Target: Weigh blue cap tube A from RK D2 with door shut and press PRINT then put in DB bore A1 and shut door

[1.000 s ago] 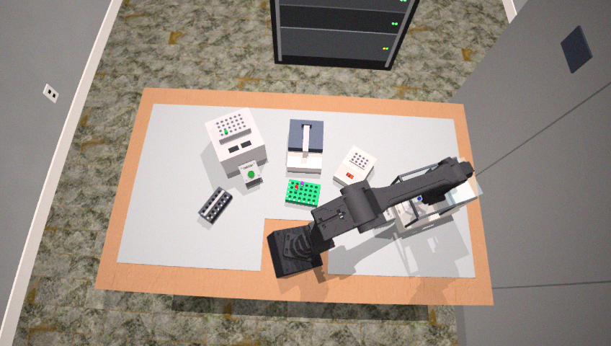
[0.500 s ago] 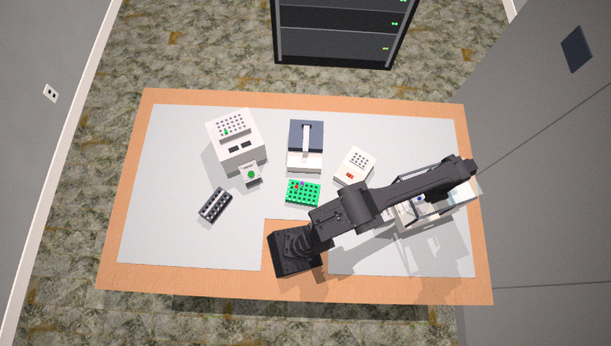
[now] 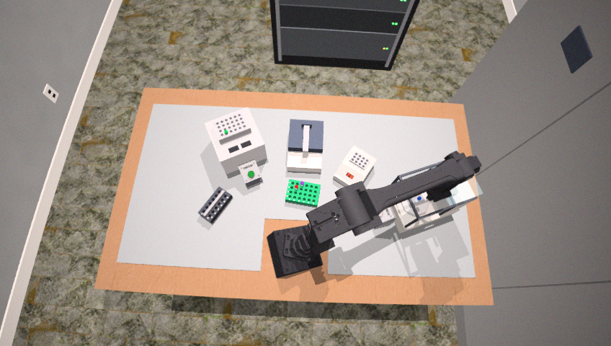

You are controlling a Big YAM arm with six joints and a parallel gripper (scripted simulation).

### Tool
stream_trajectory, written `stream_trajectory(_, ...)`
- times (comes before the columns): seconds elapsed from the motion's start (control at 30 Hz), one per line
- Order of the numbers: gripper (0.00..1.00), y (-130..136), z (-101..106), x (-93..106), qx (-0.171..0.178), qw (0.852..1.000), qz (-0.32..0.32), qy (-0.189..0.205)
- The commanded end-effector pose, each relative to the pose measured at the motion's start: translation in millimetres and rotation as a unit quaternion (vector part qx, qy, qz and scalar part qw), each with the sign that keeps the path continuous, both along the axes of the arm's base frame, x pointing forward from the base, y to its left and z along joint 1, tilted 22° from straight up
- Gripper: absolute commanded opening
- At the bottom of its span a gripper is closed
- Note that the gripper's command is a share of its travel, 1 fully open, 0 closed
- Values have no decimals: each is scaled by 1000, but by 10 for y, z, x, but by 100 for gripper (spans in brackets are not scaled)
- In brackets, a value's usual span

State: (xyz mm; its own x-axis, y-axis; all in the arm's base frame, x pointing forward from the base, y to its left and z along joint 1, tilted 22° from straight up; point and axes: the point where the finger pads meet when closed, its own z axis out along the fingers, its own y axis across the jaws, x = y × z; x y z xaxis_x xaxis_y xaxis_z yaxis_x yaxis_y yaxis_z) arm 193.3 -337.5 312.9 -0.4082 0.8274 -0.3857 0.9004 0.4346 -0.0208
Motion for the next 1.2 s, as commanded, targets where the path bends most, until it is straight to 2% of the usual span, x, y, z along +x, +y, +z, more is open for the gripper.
stream_trajectory(0.0,36,10,370,41,-27,999,-1,-17)
stream_trajectory(0.07,36,10,370,41,-27,999,-1,-17)
stream_trajectory(0.1,36,-37,249,74,-12,1000,-1,-8)
stream_trajectory(0.33,36,64,488,19,-27,999,-1,-17)
stream_trajectory(0.47,36,66,500,26,-21,1000,-1,-14)
stream_trajectory(0.57,36,108,591,-4,-26,1000,-2,-17)
stream_trajectory(0.63,36,108,591,-4,-26,1000,-2,-17)
stream_trajectory(0.67,36,70,499,23,-14,1000,-1,-10)
stream_trajectory(0.9,36,163,712,-27,-26,1000,-1,-17)
stream_trajectory(1.17,36,203,807,-46,-25,1000,-2,-16)
